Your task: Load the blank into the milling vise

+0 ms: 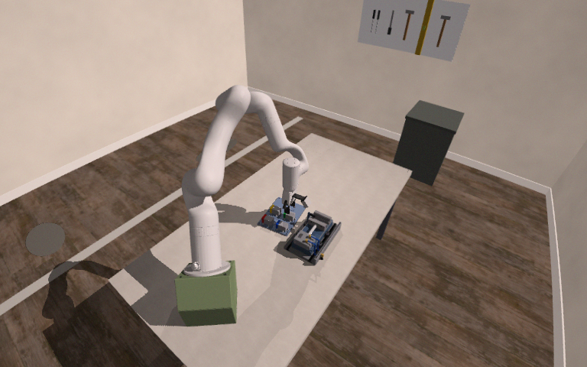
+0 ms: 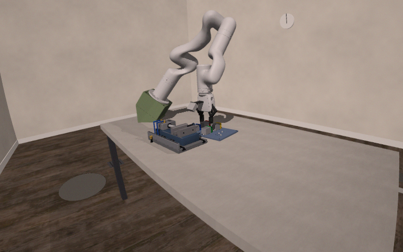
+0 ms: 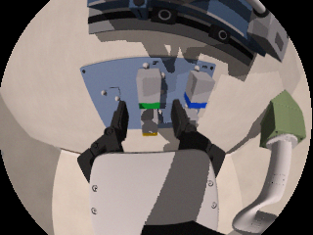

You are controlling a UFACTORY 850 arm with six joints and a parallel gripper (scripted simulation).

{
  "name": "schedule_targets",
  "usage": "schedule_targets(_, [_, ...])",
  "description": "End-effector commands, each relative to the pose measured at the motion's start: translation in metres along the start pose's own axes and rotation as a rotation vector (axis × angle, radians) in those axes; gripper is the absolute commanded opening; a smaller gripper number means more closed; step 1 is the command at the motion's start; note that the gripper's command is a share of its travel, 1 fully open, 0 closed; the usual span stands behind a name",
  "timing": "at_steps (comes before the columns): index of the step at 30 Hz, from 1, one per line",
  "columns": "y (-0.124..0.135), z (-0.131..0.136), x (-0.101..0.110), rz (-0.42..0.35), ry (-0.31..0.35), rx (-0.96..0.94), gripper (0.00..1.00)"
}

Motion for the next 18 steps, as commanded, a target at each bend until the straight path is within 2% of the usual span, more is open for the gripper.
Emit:
schedule_targets(1, [0.000, -0.001, -0.014, 0.000, -0.002, 0.000, 0.69])
schedule_targets(5, [0.000, -0.001, -0.032, 0.000, -0.002, 0.000, 0.69])
schedule_targets(18, [0.000, 0.000, -0.036, 0.000, -0.002, 0.000, 0.69])
Point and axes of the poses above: the point where the finger pads meet when closed, its own x axis back along the fingers, its own z axis across the jaws, y = z × x, the point moved 1 cm from there along x, back along the fingers, and after that the axes turned 15 degrees about -x, right-handed, at the moved point
